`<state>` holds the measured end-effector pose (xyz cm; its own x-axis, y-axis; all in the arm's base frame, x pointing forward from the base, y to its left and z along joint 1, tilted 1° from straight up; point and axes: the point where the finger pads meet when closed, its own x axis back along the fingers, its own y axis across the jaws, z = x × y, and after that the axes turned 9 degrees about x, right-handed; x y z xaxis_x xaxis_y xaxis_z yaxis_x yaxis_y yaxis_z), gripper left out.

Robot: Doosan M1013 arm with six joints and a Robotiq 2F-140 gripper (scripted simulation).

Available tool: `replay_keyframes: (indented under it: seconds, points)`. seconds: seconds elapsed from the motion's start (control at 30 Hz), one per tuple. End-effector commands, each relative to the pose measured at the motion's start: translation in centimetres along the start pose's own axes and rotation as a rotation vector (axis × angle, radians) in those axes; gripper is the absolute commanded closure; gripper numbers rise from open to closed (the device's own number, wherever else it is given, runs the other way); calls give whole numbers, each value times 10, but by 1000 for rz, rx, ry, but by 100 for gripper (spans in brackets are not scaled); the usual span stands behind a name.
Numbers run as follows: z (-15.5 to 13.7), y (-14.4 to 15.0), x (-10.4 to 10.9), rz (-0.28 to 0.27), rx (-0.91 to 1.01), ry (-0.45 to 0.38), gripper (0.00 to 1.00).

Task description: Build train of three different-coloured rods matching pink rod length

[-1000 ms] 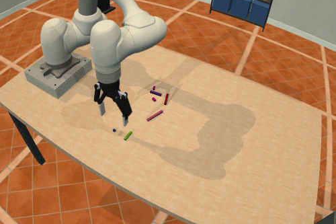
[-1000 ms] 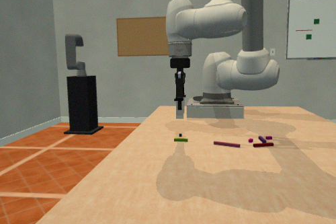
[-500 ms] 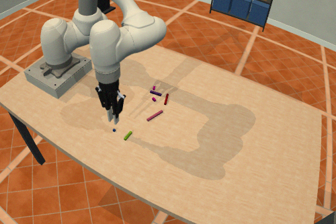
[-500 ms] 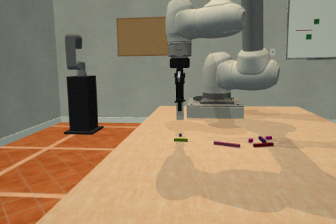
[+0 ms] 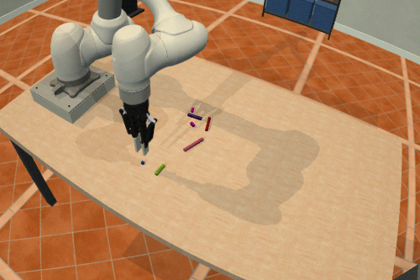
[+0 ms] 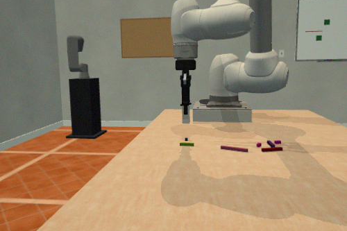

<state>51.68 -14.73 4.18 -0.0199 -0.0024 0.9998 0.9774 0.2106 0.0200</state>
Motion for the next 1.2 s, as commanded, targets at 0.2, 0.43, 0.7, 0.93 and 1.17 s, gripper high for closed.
replay_keyframes:
  seconds: [0.2,0.43,0.7,0.93,1.17]
  points:
    - [2,-6,-2,8,-6,2,85]
    - [2,-6,-5,8,-6,2,85]
    - [2,-6,-14,8,-6,2,85]
    - [1,-6,-21,8,-6,2,85]
    - [1,-6,-33,8,-6,2,85]
